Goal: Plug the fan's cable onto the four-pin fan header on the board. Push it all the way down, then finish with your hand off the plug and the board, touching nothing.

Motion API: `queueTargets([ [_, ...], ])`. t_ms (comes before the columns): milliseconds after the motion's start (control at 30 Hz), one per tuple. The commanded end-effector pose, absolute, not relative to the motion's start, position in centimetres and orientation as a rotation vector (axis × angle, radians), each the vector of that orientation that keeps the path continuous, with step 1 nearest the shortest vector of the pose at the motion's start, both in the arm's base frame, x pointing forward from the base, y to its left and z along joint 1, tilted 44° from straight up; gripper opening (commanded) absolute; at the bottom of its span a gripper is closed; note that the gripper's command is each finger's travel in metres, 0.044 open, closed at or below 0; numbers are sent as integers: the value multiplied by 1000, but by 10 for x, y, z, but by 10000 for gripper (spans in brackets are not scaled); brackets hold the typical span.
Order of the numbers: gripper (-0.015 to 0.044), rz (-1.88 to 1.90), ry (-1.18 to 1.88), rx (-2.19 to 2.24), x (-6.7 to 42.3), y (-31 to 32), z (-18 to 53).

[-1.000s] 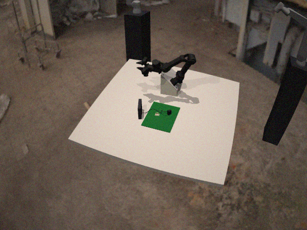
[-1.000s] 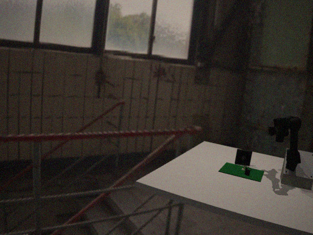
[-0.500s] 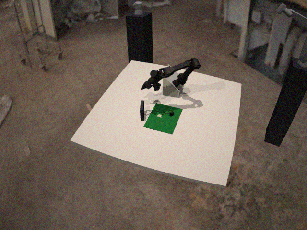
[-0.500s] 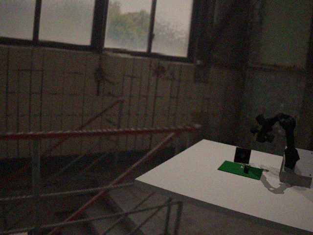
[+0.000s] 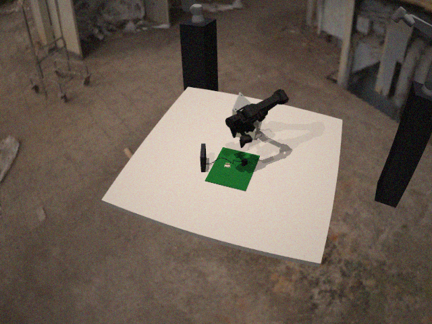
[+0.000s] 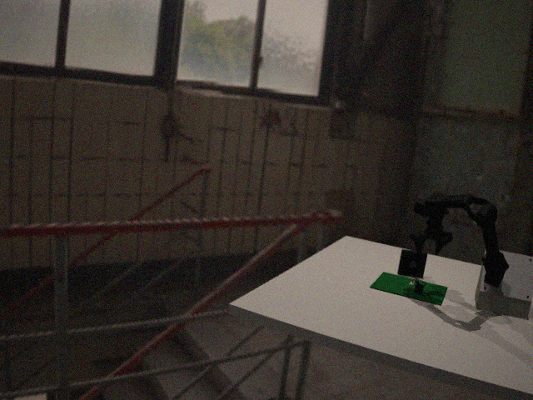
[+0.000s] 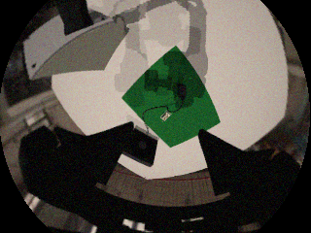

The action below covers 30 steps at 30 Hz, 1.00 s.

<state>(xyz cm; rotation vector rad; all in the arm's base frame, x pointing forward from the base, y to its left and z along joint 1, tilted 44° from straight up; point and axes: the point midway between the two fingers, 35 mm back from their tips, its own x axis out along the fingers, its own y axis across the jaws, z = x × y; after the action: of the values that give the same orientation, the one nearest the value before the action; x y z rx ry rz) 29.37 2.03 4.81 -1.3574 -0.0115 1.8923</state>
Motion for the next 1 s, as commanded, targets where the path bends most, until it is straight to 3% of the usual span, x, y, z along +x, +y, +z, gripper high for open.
queueTargets([
  [0,440,1947,-243,-1327,288,50,82],
  [267,440,1946,-242,-1328,288,55,76],
  [533,440,1945,-246,-1326,271,116,12],
  [967,440,1945,-246,-1325,269,124,4],
])
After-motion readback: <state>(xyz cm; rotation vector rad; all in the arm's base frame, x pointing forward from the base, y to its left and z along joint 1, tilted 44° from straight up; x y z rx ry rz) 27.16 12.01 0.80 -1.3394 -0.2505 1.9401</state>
